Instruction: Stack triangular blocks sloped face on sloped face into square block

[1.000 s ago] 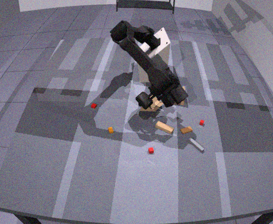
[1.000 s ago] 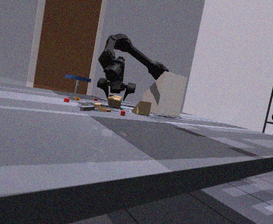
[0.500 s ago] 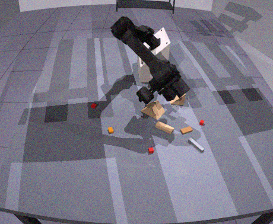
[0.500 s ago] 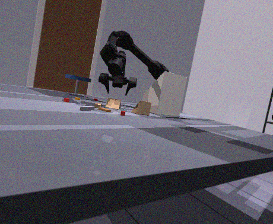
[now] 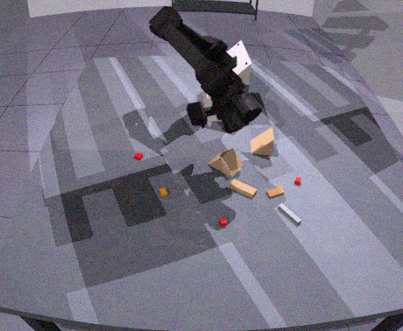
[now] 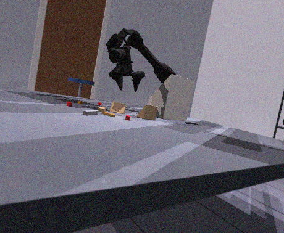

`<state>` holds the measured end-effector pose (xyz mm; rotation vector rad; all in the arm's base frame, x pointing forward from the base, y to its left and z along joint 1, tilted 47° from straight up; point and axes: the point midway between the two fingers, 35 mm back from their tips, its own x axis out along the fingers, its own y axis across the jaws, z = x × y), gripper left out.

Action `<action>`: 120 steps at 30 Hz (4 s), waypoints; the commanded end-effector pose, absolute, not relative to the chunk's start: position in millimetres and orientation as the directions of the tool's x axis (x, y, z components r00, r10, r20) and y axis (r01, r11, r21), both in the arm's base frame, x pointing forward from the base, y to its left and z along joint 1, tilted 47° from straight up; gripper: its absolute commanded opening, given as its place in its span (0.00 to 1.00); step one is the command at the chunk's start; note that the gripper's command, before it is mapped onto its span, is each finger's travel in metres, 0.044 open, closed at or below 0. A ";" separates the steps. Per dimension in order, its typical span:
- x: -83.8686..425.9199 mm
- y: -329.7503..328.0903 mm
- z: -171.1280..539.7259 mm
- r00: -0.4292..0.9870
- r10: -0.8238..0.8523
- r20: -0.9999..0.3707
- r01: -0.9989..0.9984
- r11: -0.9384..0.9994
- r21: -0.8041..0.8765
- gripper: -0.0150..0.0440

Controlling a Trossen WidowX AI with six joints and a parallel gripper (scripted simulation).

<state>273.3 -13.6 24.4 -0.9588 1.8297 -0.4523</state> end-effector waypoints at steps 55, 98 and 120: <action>319.3 -76.8 -53.6 0.489 -0.046 -0.871 0.834 -0.269 0.482 1.00; 307.6 -12.4 8.5 0.490 -0.040 -0.871 0.835 -0.266 0.482 0.25; 305.4 -5.9 6.5 0.419 -0.109 -0.901 0.904 0.142 0.404 0.25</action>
